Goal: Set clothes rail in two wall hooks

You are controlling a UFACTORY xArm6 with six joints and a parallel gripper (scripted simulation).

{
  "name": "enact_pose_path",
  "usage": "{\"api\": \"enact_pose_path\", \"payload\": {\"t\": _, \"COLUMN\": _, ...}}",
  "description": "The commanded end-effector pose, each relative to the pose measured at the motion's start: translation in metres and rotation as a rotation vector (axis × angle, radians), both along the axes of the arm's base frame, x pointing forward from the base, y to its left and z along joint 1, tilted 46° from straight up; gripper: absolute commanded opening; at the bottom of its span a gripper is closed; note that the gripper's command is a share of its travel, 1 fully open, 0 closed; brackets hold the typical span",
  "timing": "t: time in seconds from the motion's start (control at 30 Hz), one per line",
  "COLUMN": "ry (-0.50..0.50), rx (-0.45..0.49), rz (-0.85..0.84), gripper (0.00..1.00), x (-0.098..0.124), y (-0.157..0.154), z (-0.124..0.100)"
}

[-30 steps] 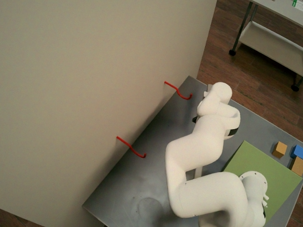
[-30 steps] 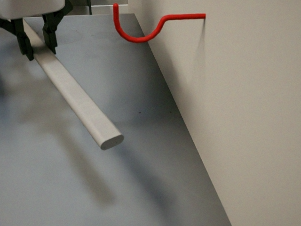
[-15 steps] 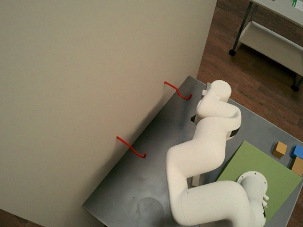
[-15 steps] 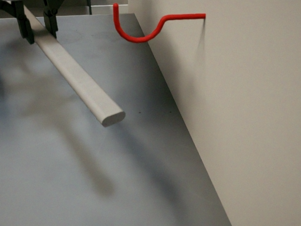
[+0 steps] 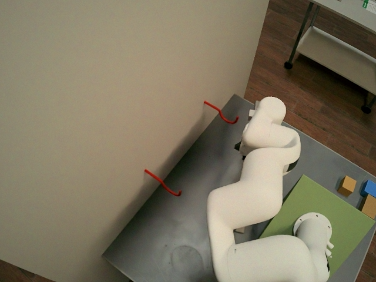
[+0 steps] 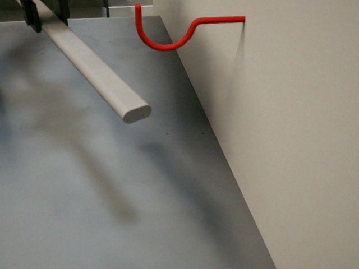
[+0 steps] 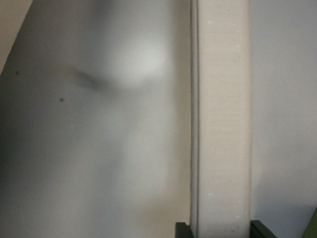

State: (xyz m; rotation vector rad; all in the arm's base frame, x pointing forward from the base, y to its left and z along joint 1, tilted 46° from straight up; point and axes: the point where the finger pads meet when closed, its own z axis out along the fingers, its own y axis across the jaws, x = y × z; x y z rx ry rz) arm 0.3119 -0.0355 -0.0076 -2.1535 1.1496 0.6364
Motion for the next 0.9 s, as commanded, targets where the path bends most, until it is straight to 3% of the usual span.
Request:
{"api": "enact_pose_path", "payload": {"t": 0.0, "ry": -0.003, "rx": -0.002, "rz": -0.001, "gripper": 0.0, "x": 0.003, "y": -0.003, "z": 0.009}}
{"api": "enact_pose_path", "payload": {"t": 0.87, "ry": -0.003, "rx": -0.002, "rz": -0.001, "gripper": 0.0, "x": 0.011, "y": -0.013, "z": 0.051}}
